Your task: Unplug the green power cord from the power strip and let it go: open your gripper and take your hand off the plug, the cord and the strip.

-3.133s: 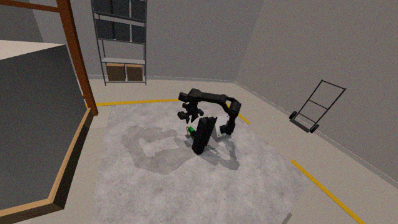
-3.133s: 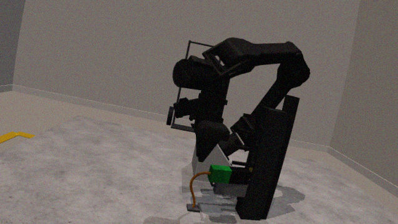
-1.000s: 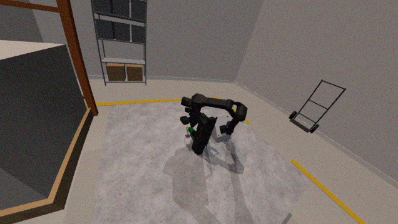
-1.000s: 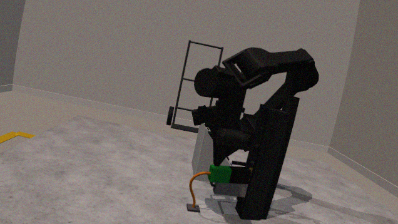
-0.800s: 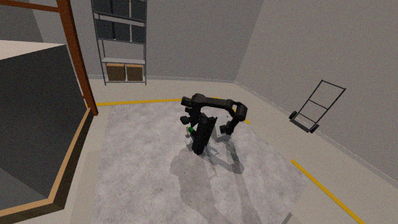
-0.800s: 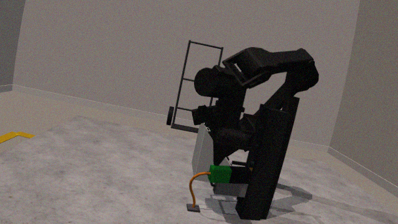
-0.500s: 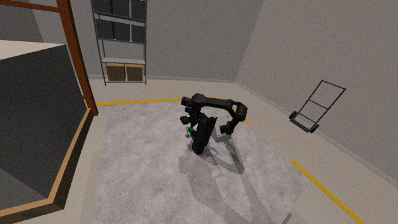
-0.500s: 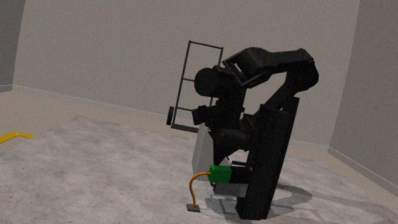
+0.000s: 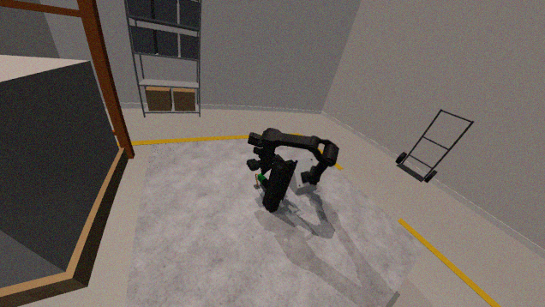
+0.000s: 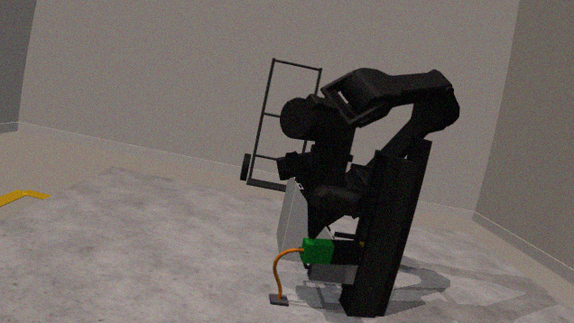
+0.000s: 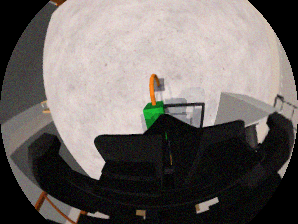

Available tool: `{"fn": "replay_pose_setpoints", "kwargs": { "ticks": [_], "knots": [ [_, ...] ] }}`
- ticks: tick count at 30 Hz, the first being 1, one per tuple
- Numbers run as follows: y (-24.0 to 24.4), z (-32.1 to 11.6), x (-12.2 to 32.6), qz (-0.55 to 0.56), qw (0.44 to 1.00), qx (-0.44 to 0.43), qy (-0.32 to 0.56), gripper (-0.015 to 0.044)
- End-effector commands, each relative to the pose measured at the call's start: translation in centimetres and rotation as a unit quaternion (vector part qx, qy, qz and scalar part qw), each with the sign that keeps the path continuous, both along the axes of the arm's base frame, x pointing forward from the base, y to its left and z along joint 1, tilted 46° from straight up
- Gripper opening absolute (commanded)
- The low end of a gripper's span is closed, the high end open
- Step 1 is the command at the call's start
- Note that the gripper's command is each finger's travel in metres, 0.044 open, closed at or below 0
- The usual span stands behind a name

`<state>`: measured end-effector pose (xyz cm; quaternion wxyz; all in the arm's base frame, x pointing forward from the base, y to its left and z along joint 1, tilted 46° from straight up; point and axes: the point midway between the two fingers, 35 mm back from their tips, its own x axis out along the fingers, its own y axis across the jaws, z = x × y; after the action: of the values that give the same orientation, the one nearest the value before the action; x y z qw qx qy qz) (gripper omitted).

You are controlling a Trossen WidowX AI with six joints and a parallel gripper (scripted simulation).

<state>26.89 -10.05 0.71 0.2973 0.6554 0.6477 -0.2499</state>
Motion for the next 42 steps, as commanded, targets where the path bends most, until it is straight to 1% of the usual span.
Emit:
{"fn": "replay_pose_setpoints", "kwargs": {
  "ticks": [1, 21, 42],
  "knots": [
    [0.1, 0.0, 0.1, 0.002, 1.0, 0.001, -0.001, 0.0],
    [0.1, 0.0, 0.1, 0.002, 1.0, 0.001, -0.001, 0.0],
    [-2.2, -1.9, 0.4, 0.0, 1.0, -0.001, 0.0, 0.0]
  ]
}}
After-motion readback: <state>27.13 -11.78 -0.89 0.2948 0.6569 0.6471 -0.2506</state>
